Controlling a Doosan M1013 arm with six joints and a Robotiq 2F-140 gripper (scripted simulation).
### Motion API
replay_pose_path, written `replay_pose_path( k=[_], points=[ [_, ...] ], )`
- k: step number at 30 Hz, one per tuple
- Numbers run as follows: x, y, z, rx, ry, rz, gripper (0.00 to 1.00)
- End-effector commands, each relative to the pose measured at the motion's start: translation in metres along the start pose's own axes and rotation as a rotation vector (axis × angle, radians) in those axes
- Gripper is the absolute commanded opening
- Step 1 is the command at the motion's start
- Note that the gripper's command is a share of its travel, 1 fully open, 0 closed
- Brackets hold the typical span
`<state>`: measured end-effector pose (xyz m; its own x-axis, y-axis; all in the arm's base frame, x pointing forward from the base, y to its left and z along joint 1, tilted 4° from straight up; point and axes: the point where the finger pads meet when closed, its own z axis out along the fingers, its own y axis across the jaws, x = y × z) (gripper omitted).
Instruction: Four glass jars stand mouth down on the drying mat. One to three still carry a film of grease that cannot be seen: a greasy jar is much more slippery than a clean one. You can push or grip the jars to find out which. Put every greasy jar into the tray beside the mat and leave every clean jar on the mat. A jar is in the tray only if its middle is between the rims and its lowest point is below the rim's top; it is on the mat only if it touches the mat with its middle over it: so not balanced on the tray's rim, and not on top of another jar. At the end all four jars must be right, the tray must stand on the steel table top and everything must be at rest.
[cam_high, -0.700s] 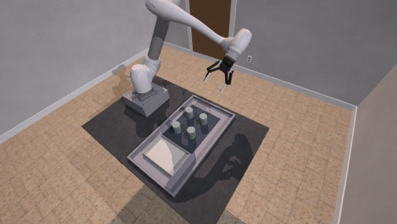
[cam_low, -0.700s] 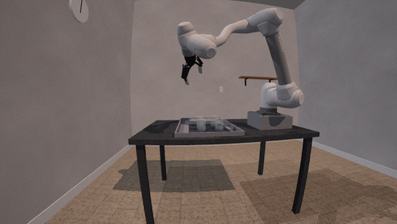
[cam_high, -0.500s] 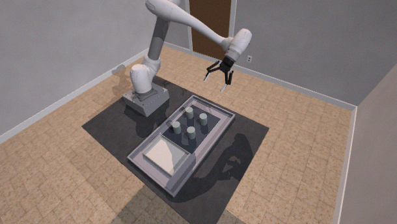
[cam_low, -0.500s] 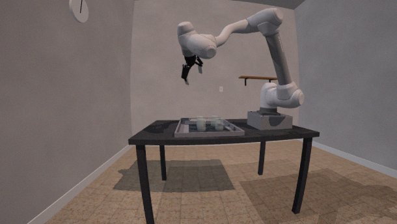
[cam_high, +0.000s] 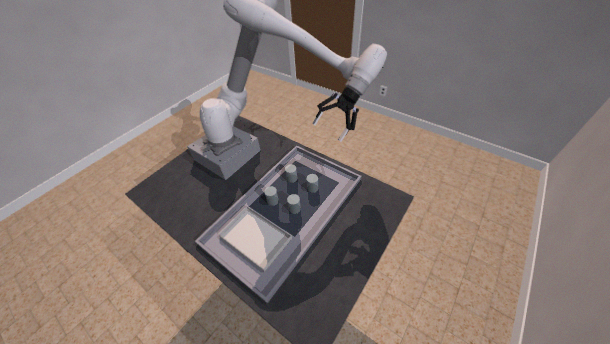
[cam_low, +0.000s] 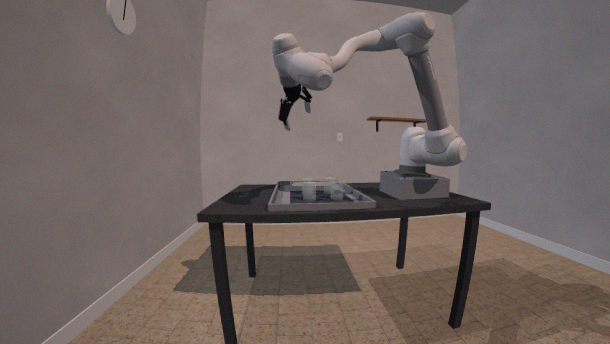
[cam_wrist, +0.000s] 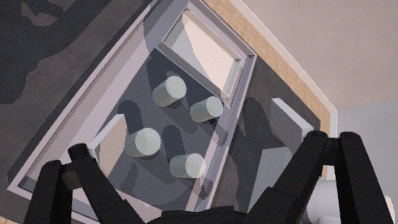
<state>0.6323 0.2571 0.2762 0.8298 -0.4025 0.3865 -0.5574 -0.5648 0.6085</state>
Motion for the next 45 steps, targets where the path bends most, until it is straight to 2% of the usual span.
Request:
replay_pose_path(
  k=[1,13,14,21,22,31,32,39,40,45],
  points=[
    [0.000,0.000,0.000,0.000,0.000,0.000,1.00],
    [0.000,0.000,0.000,0.000,0.000,0.000,1.00],
    [-0.005,0.002,0.014,-0.014,-0.065,0.134,1.00],
    [-0.005,0.002,0.014,-0.014,-0.065,0.134,1.00],
    [-0.010,0.005,0.028,-0.027,-0.130,0.268,1.00],
    [-0.010,0.005,0.028,-0.027,-0.130,0.268,1.00],
    [-0.014,0.007,0.042,-0.041,-0.196,0.402,1.00],
    [-0.014,0.007,0.042,-0.041,-0.196,0.402,1.00],
    [-0.019,0.009,0.057,-0.055,-0.261,0.535,1.00],
    [-0.019,0.009,0.057,-0.055,-0.261,0.535,1.00]
  ],
)
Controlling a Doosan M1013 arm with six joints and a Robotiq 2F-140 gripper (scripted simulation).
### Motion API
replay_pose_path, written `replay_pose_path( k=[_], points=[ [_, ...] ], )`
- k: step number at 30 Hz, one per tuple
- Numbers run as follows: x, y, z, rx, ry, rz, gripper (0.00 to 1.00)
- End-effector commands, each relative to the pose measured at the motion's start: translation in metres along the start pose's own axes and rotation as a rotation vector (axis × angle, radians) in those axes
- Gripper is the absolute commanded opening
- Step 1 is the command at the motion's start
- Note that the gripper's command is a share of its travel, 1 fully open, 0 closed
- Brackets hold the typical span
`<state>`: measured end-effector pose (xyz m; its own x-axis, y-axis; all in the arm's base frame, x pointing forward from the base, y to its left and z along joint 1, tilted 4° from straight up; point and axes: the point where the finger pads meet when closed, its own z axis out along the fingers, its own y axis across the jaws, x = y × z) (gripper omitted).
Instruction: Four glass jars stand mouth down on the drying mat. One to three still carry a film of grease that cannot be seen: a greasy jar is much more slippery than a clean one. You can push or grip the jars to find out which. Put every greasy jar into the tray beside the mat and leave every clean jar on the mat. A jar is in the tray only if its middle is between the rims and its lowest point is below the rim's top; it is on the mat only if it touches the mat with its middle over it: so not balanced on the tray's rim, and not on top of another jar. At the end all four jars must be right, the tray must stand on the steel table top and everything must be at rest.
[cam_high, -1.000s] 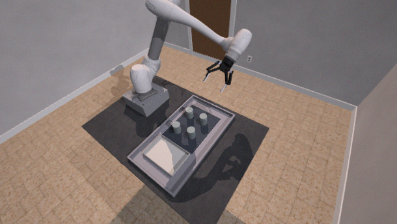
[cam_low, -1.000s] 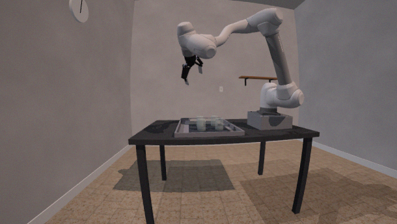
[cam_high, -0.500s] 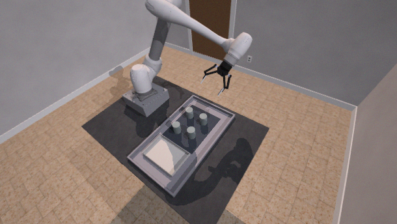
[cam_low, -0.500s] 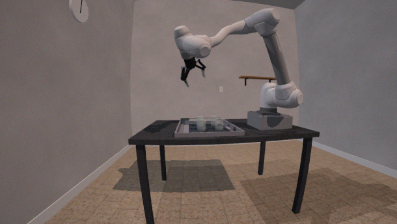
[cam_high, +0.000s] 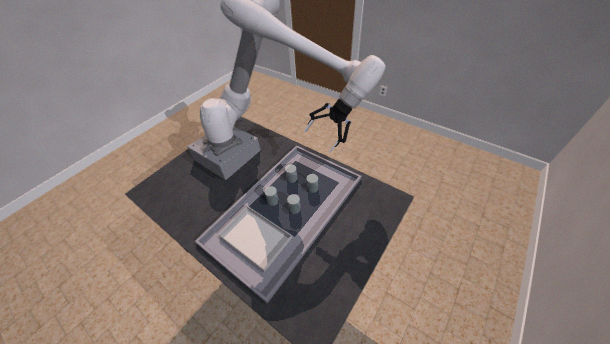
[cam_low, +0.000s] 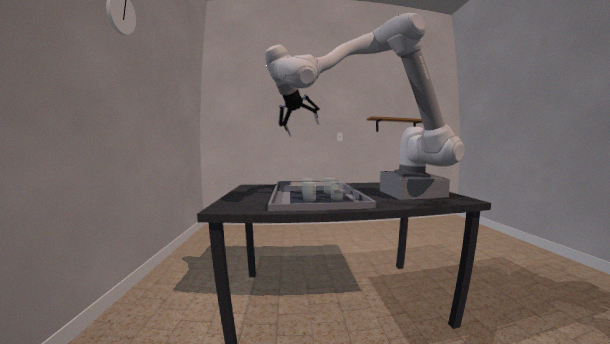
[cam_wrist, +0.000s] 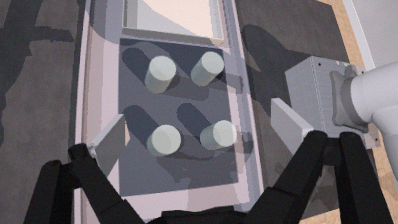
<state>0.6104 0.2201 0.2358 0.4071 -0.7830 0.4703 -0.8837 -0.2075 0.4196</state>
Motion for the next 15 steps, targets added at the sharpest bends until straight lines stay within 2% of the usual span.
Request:
replay_pose_path(
  k=[1,4,5,12,13,15],
  points=[
    [0.000,0.000,0.001,0.001,-0.005,0.011,1.00],
    [0.000,0.000,0.001,0.001,-0.005,0.011,1.00],
    [0.001,0.003,0.016,-0.013,-0.071,0.145,1.00],
    [0.001,0.003,0.016,-0.013,-0.071,0.145,1.00],
    [0.001,0.005,0.031,-0.027,-0.136,0.279,1.00],
    [0.001,0.005,0.031,-0.027,-0.136,0.279,1.00]
  ],
)
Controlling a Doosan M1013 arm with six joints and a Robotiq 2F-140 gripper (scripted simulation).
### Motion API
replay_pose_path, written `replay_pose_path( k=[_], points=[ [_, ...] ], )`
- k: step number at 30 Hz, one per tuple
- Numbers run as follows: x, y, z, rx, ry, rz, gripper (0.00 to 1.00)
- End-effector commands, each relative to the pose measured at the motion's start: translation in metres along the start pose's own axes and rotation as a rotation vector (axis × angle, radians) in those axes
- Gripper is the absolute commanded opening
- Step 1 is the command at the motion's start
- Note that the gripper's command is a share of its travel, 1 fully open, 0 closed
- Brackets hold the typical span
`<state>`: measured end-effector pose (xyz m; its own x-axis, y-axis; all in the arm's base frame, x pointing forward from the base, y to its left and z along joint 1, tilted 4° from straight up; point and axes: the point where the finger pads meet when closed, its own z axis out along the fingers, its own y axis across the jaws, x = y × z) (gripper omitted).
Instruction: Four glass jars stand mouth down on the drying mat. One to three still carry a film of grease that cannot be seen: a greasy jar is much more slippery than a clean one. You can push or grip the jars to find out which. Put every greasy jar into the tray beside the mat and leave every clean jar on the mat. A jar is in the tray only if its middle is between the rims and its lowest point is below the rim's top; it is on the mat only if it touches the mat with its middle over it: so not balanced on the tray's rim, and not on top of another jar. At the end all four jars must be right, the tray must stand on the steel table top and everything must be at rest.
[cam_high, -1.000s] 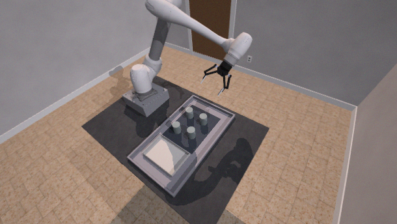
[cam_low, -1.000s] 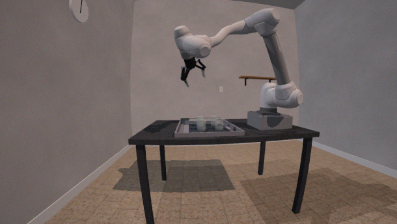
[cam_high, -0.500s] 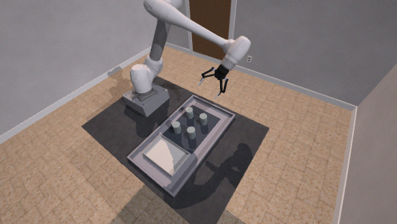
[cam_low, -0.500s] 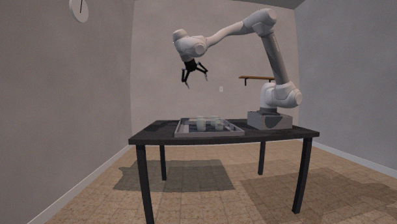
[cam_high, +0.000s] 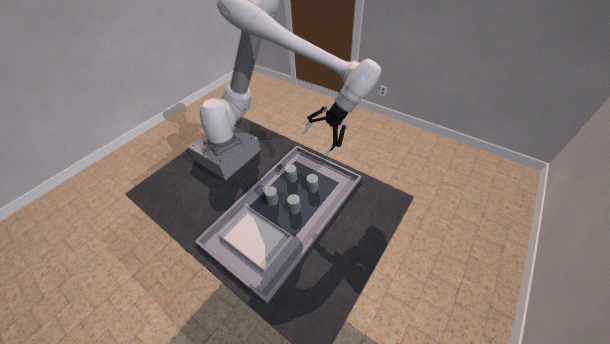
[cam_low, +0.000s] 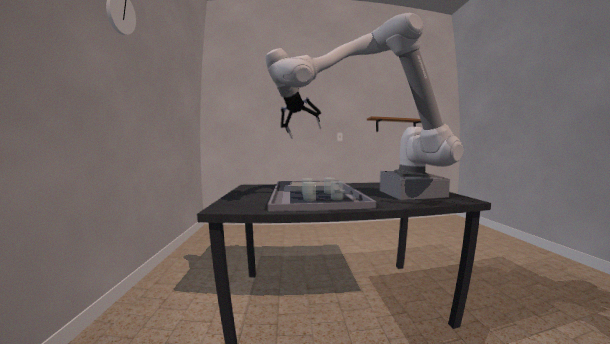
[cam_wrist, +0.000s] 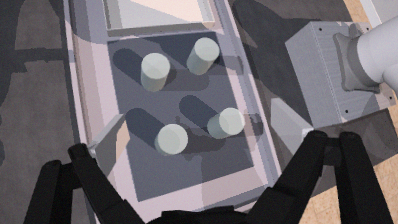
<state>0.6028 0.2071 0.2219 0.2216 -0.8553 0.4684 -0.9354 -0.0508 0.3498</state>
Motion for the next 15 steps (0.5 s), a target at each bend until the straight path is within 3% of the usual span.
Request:
replay_pose_path(
  k=[1,7,8,15],
  points=[
    [0.002,0.001,0.011,-0.009,-0.047,0.100,1.00],
    [0.002,0.001,0.011,-0.009,-0.047,0.100,1.00],
    [0.004,0.003,0.026,-0.022,-0.112,0.234,1.00],
    [0.004,0.003,0.026,-0.022,-0.112,0.234,1.00]
  ],
)
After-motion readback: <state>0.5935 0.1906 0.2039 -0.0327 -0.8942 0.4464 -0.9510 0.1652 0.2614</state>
